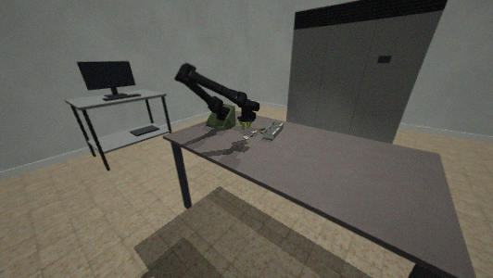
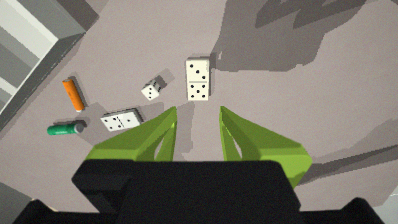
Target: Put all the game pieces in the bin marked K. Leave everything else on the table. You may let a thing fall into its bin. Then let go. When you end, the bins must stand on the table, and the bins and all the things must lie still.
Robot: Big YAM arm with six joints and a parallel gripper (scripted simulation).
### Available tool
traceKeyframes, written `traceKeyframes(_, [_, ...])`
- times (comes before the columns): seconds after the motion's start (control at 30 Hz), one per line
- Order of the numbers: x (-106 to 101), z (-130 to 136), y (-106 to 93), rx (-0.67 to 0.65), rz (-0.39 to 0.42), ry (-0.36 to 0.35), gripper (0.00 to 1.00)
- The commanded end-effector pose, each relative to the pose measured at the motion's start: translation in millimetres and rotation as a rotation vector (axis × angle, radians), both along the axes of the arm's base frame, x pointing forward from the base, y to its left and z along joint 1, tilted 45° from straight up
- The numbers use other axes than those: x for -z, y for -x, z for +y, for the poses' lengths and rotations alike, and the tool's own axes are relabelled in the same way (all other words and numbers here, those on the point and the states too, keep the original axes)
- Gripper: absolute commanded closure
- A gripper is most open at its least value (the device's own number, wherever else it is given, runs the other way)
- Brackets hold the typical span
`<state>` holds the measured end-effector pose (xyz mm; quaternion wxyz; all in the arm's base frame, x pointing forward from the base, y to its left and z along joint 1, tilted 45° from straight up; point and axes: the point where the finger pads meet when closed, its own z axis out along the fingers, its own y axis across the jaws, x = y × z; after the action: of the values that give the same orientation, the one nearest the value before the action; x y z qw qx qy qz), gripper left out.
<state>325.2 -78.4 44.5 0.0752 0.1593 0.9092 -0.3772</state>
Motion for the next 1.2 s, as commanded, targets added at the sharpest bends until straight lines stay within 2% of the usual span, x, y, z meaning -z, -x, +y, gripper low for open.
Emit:
traceKeyframes(0.0, [-6.7,5.2,-12.0,-0.013,-0.027,-0.003,0.61])
traceKeyframes(0.37, [-6.5,5.4,-11.7,-0.013,-0.027,-0.003,0.61])
traceKeyframes(0.4, [5.5,-4.1,-2.5,-0.005,0.002,0.0,0.61])
traceKeyframes(0.8, [40.3,-37.7,-2.5,-0.004,0.004,0.001,0.61])
traceKeyframes(0.87, [40.3,-37.7,-2.5,-0.004,0.004,0.001,0.61])
traceKeyframes(0.97, [33.6,-29.5,-20.1,-0.034,-0.03,0.0,0.61])
traceKeyframes(1.17, [28.7,-38.9,-13.8,-0.011,-0.035,0.0,0.61])
